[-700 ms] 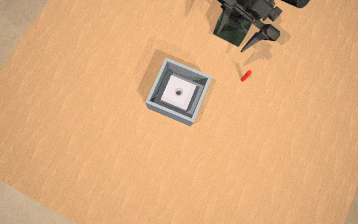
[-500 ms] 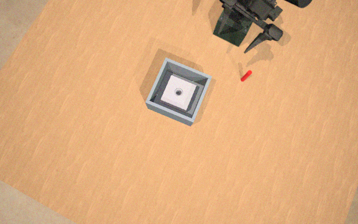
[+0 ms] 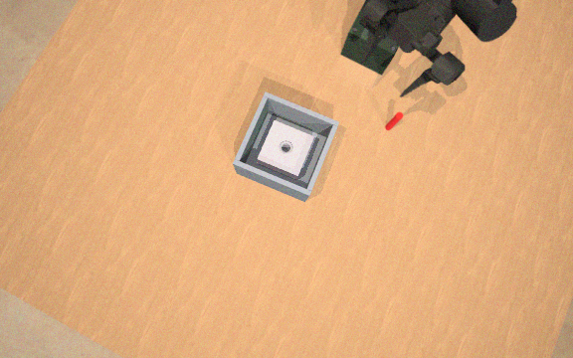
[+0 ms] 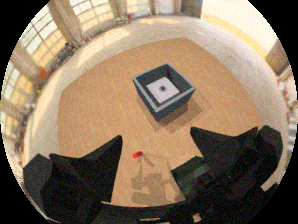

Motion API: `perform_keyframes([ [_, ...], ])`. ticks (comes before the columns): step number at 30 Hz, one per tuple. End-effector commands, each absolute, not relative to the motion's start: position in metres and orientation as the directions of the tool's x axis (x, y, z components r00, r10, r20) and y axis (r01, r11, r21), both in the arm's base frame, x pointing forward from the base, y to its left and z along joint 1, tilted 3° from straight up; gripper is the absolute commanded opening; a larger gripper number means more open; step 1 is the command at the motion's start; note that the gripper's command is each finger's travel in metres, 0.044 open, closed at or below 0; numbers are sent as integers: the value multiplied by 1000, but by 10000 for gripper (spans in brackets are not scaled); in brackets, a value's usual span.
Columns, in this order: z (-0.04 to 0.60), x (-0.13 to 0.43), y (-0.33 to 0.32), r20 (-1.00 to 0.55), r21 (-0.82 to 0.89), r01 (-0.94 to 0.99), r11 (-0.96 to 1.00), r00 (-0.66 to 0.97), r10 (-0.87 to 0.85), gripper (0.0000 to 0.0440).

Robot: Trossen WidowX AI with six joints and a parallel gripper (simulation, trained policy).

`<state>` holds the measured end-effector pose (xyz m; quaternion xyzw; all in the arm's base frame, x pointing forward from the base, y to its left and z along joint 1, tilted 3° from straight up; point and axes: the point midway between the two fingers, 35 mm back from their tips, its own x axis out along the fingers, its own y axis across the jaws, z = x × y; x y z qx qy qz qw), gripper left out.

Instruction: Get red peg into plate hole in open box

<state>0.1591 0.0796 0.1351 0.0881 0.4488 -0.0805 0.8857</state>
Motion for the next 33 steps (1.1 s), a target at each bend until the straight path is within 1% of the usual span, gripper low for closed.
perform_keyframes([
  [1,124,161,88,-875,80,321,944,476,-87,440],
  [9,91,161,98,-945,-10,469,883,285,-161,440],
  [18,52,160,107,-969,-100,607,789,121,-215,438],
  [25,24,160,116,-977,-110,677,727,62,-205,433],
  [33,-11,161,127,-987,-59,728,683,58,-148,432],
])
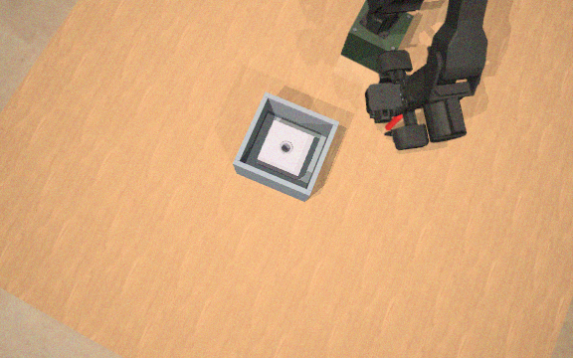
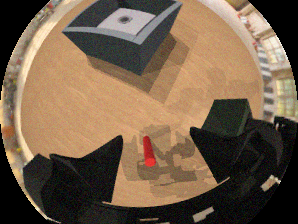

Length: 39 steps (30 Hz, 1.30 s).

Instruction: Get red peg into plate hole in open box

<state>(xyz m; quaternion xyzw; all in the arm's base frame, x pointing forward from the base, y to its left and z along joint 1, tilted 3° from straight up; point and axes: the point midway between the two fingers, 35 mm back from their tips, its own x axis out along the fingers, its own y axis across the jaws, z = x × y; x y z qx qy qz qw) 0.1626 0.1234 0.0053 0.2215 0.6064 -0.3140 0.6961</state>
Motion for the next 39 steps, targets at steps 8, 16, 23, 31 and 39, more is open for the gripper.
perform_keyframes([
  [8,-36,158,135,-994,-12,762,648,63,-93,409],
  [16,-49,149,137,-998,-32,795,606,10,-66,222],
  [23,-47,151,142,-999,-48,800,598,-38,-29,39],
  [31,-34,164,142,-1000,-17,787,617,-1,-27,0],
  [39,-10,180,139,-997,21,757,654,68,-46,0],
])
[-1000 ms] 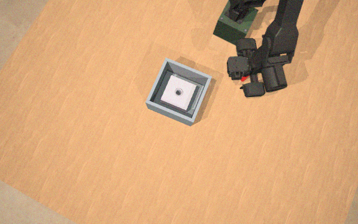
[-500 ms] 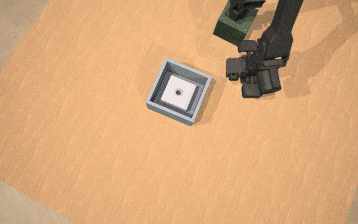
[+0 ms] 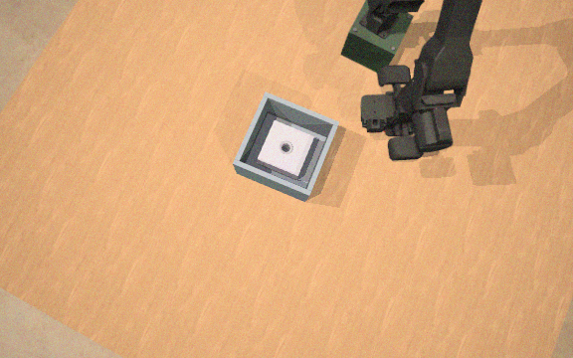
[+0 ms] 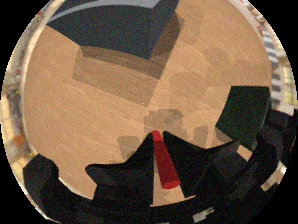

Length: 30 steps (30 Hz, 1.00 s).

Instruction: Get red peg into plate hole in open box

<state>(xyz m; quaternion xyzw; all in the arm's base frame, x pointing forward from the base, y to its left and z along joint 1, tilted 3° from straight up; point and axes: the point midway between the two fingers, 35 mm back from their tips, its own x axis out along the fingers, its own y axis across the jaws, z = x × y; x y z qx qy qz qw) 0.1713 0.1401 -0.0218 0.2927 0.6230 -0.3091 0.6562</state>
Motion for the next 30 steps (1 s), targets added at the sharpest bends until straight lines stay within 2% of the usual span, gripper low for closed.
perform_keyframes([
  [1,-6,182,139,-996,26,752,658,77,-48,0],
  [20,69,242,122,-971,101,708,699,225,-87,0],
  [30,82,272,90,-964,105,743,661,239,-115,0],
])
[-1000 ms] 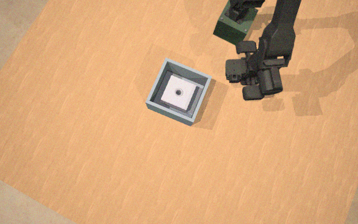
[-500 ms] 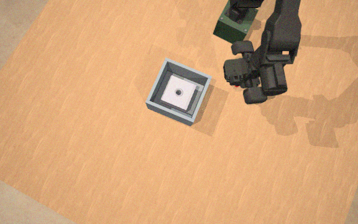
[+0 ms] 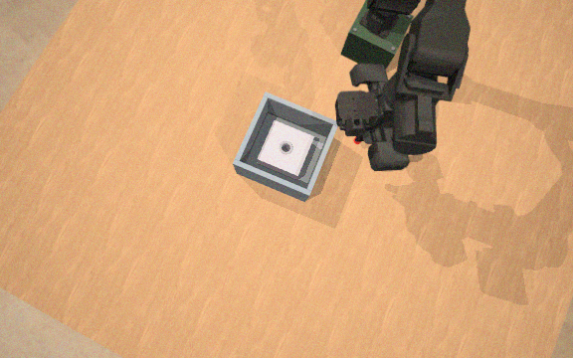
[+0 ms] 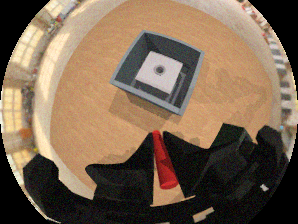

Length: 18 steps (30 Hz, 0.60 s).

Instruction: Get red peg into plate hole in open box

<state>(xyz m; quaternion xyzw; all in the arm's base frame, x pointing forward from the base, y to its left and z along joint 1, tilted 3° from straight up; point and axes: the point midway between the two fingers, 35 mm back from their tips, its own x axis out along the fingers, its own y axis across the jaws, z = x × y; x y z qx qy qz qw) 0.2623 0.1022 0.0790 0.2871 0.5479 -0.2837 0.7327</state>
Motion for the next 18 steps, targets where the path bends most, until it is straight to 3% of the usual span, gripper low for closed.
perform_keyframes([
  [1,83,274,86,-964,105,748,655,238,-118,0],
  [18,76,311,30,-962,118,819,561,234,-139,1],
])
